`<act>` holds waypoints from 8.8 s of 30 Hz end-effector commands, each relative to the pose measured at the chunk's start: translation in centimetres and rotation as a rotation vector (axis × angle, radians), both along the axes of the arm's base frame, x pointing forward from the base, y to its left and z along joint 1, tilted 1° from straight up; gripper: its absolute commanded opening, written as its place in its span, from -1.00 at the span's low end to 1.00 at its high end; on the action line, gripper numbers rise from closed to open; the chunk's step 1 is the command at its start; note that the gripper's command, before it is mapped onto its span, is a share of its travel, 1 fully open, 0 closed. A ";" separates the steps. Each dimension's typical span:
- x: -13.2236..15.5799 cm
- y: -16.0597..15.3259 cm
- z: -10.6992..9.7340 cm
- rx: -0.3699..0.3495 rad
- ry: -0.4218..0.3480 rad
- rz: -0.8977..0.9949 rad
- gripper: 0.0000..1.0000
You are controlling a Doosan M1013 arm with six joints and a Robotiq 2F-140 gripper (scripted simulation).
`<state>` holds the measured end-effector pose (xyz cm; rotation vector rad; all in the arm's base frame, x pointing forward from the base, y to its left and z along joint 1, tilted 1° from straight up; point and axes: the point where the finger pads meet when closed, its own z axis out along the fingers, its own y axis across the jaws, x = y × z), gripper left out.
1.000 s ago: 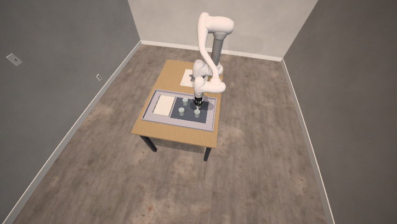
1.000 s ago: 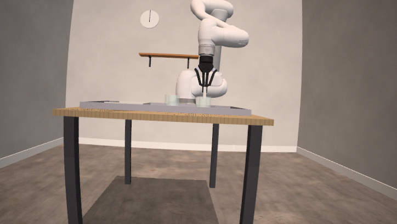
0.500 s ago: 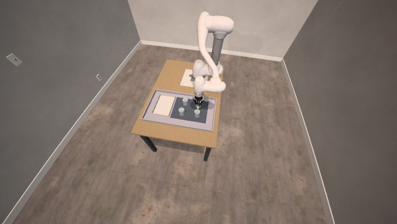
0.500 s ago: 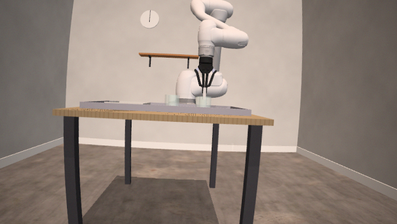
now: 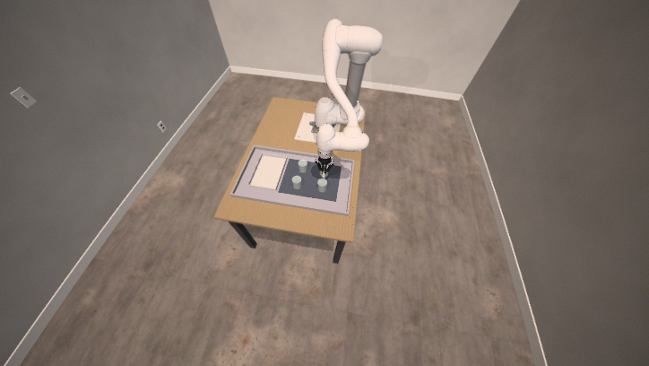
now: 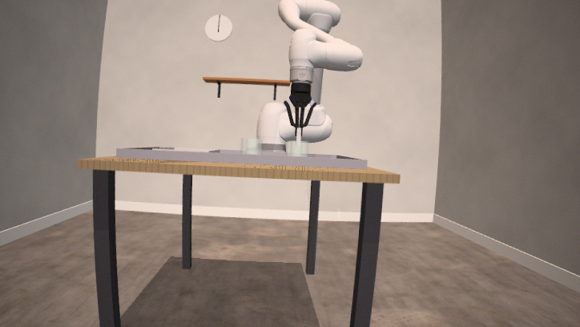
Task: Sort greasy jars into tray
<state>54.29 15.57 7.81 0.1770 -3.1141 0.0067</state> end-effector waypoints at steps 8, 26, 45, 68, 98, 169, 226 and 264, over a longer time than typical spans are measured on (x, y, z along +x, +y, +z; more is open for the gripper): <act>0.0 0.0 0.0 0.000 0.000 0.000 -1.00; 0.0 0.0 0.0 0.000 0.000 0.000 -1.00; 0.0 0.0 0.0 0.000 0.000 0.000 -1.00; 0.4 -7.2 7.7 0.000 0.000 0.000 -1.00; 0.5 -16.9 1.0 0.000 0.000 0.000 -1.00; -0.3 -17.0 0.1 0.000 0.000 0.000 -1.00; -1.0 -17.0 0.1 0.000 0.000 0.000 -1.00; -1.4 -17.1 0.3 0.000 0.000 0.000 -1.00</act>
